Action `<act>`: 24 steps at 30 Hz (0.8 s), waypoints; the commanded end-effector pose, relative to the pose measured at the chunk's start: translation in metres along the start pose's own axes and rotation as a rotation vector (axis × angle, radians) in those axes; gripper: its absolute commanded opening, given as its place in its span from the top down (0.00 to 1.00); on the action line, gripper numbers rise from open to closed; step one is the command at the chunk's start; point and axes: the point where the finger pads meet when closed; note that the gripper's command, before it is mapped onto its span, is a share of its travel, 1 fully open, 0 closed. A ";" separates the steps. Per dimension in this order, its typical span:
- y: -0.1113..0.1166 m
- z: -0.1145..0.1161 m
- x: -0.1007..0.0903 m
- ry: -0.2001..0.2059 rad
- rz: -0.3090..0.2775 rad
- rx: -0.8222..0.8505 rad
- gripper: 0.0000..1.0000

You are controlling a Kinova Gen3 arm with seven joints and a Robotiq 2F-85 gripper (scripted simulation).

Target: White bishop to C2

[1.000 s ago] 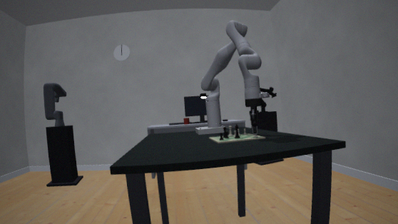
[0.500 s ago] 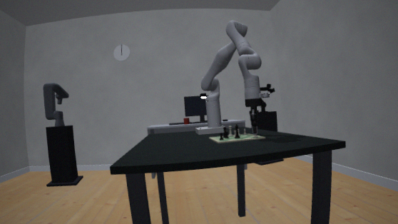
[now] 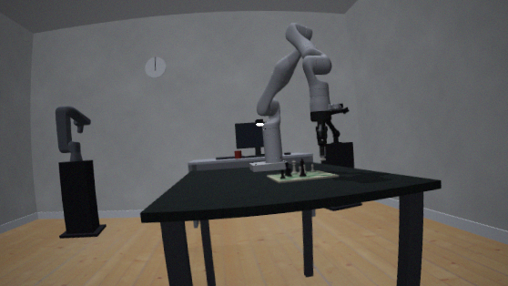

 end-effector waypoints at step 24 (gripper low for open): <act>-0.020 -0.010 -0.048 -0.024 0.023 0.070 1.00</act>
Point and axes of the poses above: the point where the finger pads meet when closed, its own x axis out along the fingers, its own z axis across the jaws, y = z × x, and after that the axes turned 4 degrees about -x, right-handed
